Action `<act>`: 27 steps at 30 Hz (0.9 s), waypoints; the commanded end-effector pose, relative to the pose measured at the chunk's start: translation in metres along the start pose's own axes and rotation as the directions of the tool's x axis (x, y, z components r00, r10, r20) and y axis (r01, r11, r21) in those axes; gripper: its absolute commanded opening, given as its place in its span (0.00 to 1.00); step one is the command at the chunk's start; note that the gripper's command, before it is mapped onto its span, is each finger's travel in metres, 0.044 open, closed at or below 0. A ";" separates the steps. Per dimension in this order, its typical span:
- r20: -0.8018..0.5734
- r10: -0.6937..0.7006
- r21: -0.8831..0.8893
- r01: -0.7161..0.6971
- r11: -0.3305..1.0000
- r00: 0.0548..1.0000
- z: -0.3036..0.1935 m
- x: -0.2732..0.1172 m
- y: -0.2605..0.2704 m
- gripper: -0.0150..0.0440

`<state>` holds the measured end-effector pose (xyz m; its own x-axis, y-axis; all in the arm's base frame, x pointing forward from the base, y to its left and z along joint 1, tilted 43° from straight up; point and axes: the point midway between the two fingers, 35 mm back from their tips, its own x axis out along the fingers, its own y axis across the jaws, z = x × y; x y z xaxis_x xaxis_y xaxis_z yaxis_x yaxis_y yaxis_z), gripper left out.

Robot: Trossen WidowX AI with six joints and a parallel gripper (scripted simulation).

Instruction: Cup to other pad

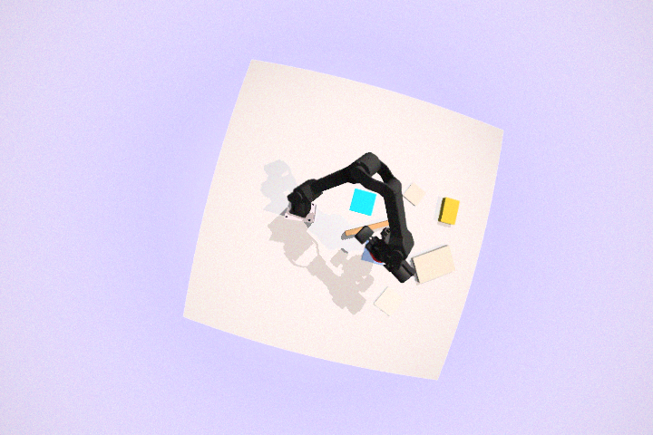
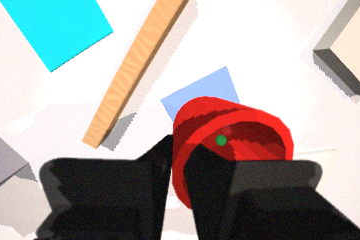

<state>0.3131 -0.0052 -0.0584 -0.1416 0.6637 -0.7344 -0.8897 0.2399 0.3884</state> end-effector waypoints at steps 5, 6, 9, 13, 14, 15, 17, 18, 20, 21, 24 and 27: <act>0.004 -0.003 0.000 0.003 1.000 1.000 0.009 -0.001 0.013 0.25; 0.003 -0.003 0.000 0.003 1.000 1.000 0.010 -0.001 0.015 0.25; 0.003 -0.003 0.000 0.003 1.000 1.000 0.013 -0.001 0.019 0.25; 0.003 -0.002 0.000 0.002 1.000 1.000 0.017 -0.001 0.026 0.25; 0.003 -0.002 0.000 0.002 1.000 1.000 0.018 -0.001 0.027 0.25; 0.003 -0.002 0.000 0.002 1.000 1.000 0.019 -0.001 0.029 0.25; 0.003 -0.002 0.000 0.002 1.000 1.000 0.021 -0.001 0.032 0.25; 0.003 -0.002 0.000 0.002 1.000 1.000 0.022 -0.001 0.034 0.25; 0.003 -0.002 0.000 0.002 1.000 1.000 0.024 -0.001 0.037 0.25; 0.003 -0.002 0.000 0.002 1.000 1.000 0.025 -0.001 0.039 0.25; 0.003 -0.001 0.000 0.001 1.000 1.000 0.028 -0.002 0.043 0.25; 0.003 -0.001 0.000 0.001 1.000 1.000 0.031 -0.002 0.048 0.25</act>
<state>0.2867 0.0231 -0.0264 -0.1437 0.6631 -0.7346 -0.8900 0.2380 0.3889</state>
